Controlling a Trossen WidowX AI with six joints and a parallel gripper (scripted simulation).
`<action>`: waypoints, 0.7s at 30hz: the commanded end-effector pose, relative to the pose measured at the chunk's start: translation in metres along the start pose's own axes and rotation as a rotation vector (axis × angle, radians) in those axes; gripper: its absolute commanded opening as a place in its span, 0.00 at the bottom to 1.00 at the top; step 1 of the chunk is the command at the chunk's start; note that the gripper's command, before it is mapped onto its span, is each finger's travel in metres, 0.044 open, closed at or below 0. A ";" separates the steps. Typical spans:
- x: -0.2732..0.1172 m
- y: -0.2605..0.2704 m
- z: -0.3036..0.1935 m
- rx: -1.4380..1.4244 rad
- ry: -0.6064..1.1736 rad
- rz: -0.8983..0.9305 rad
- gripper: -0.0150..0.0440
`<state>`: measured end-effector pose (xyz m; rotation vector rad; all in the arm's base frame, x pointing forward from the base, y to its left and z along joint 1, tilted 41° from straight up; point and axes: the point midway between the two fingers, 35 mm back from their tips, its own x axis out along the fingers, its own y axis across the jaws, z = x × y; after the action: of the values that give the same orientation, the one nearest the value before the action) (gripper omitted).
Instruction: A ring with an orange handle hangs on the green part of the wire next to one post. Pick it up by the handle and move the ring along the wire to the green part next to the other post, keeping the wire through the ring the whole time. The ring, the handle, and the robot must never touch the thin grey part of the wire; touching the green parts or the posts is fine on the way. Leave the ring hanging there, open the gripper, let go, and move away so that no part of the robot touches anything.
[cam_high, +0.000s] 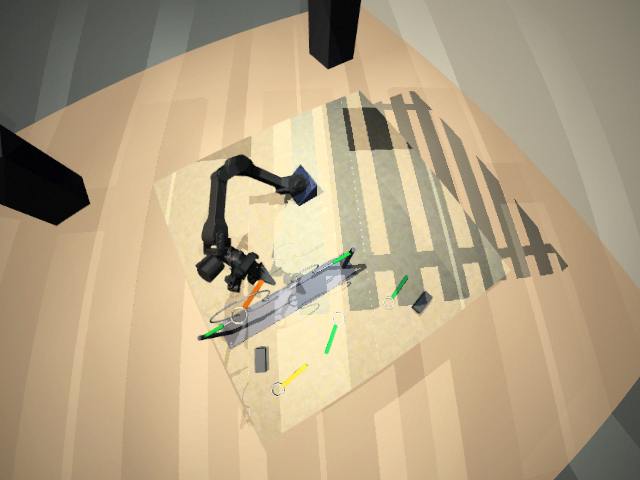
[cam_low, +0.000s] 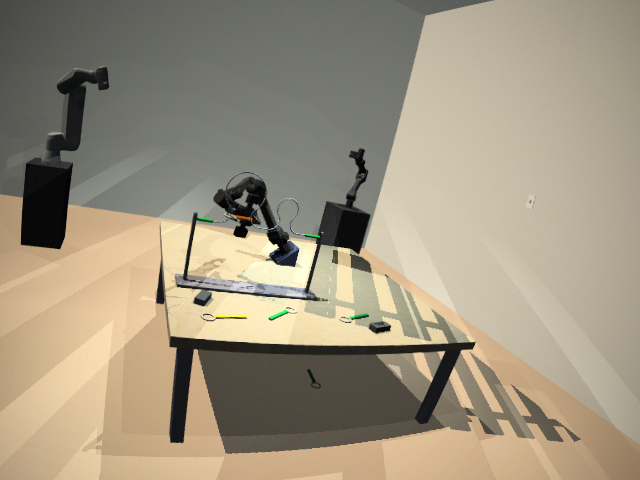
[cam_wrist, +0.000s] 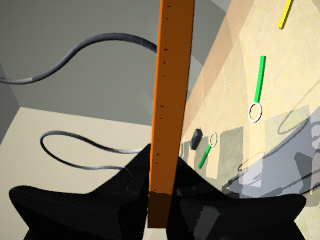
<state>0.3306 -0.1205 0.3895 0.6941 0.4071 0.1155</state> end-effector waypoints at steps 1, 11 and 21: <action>-0.001 0.015 0.000 0.058 -0.001 0.043 0.00; -0.003 0.035 0.003 0.170 0.000 0.103 0.00; -0.006 0.054 0.007 0.281 0.001 0.161 0.00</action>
<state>0.3308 -0.0911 0.4219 0.9636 0.3799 0.1905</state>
